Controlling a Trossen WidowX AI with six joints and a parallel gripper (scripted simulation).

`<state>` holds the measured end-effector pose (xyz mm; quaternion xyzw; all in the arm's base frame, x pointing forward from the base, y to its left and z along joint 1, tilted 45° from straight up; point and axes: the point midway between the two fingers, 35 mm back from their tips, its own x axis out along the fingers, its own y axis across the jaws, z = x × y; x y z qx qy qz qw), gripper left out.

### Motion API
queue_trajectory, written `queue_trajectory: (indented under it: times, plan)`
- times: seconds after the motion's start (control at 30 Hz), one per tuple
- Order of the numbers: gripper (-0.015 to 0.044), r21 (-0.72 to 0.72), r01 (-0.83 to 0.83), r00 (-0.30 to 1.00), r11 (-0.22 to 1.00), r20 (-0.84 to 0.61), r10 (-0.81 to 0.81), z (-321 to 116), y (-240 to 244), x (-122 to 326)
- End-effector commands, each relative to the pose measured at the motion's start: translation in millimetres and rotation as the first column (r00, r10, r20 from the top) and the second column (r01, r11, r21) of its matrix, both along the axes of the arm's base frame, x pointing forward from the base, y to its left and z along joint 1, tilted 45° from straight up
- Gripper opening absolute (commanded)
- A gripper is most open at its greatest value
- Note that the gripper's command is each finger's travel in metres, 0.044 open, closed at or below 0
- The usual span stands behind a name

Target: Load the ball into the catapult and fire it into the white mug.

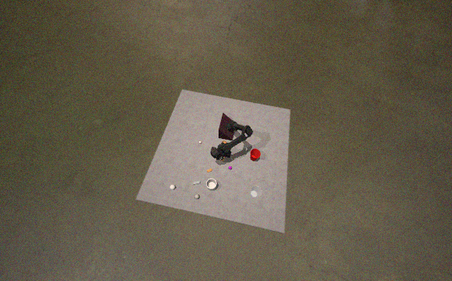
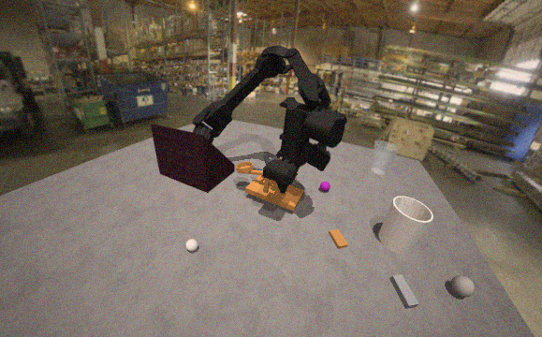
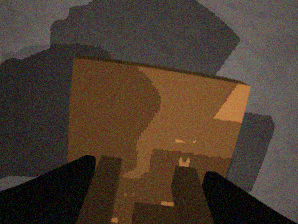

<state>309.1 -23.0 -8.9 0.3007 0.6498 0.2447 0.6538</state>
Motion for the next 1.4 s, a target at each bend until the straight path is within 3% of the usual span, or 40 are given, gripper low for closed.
queue_trajectory:
  times: [0.0, 1.37]
  plan:
    - [0.0, -0.015, 0.013, 1.0, 1.0, 0.025, -0.013, 23, -27, 2]
    - [0.0, -0.015, 0.007, 1.0, 1.0, 0.025, -0.007, -11, 8, 6]
